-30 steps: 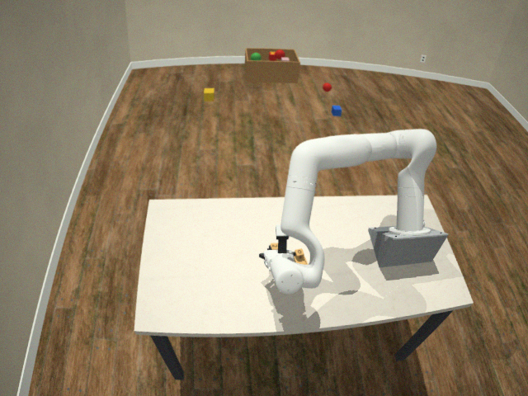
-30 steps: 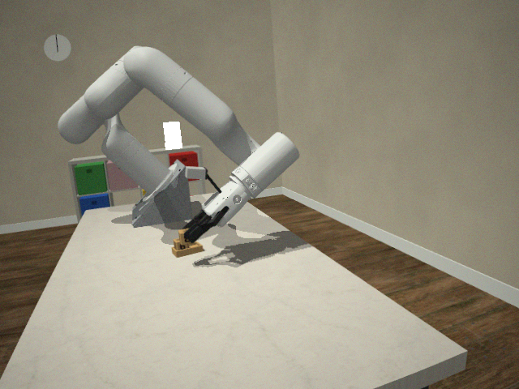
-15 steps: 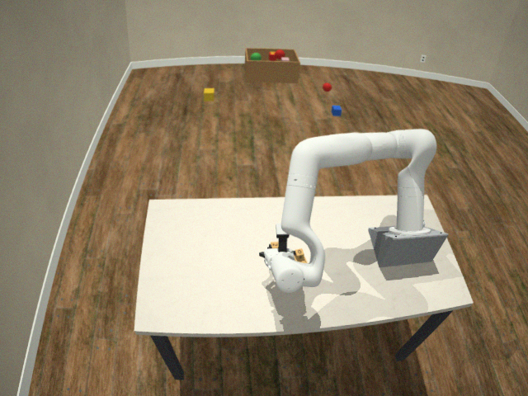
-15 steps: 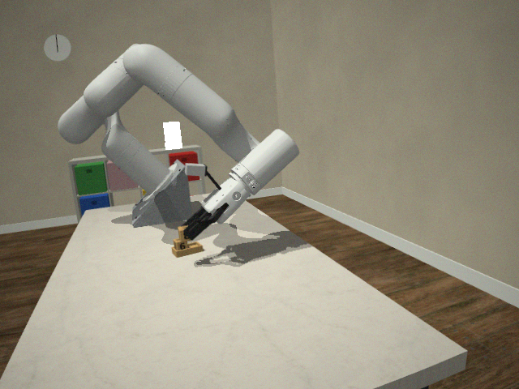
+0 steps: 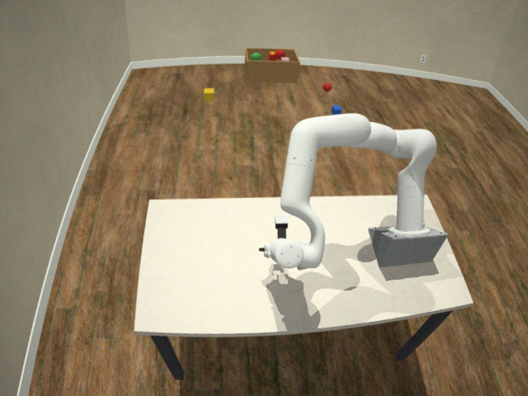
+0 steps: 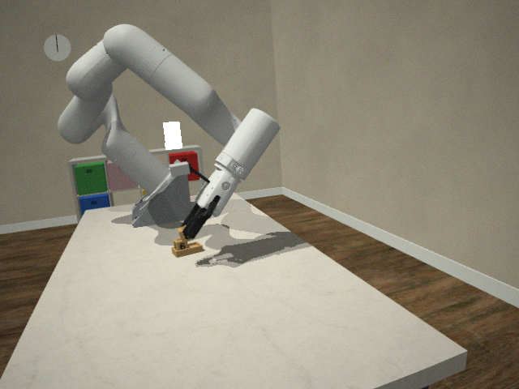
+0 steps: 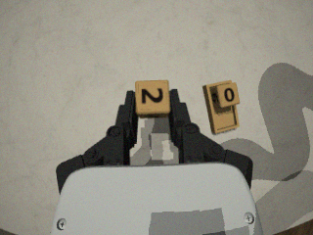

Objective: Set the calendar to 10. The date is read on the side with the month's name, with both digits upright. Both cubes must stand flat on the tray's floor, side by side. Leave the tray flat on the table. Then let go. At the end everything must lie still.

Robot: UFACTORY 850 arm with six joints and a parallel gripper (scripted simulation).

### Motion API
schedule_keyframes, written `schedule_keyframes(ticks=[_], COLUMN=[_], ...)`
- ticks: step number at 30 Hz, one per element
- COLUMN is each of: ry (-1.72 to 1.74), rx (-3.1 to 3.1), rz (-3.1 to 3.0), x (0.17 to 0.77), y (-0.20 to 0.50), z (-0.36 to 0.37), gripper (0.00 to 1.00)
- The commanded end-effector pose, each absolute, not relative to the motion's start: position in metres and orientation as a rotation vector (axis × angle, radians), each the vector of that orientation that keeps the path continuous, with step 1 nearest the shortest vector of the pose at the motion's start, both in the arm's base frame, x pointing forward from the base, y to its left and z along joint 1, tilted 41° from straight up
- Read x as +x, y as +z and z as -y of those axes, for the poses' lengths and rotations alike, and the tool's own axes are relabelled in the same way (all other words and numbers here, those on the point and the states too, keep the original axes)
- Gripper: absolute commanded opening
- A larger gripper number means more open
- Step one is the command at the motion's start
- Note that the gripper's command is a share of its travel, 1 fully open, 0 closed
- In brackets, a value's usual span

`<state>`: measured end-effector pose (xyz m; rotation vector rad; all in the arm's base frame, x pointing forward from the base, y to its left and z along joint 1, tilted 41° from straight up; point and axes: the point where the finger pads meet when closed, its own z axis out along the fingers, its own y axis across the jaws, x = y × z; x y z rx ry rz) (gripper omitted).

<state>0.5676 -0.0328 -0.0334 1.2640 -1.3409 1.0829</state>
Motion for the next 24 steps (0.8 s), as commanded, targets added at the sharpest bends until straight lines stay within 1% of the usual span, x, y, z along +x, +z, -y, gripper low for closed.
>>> schedule_keyframes(ticks=[1, 14, 24], ry=[1.076, 0.937, 0.894], rx=[1.281, 1.454, 1.497], rz=[1.353, 1.538, 1.585], x=[0.5678, 0.5679, 0.5679], y=[-0.0317, -0.0291, -0.0263], z=[0.0330, 0.0340, 0.0359], gripper=[0.27, 0.27, 0.27])
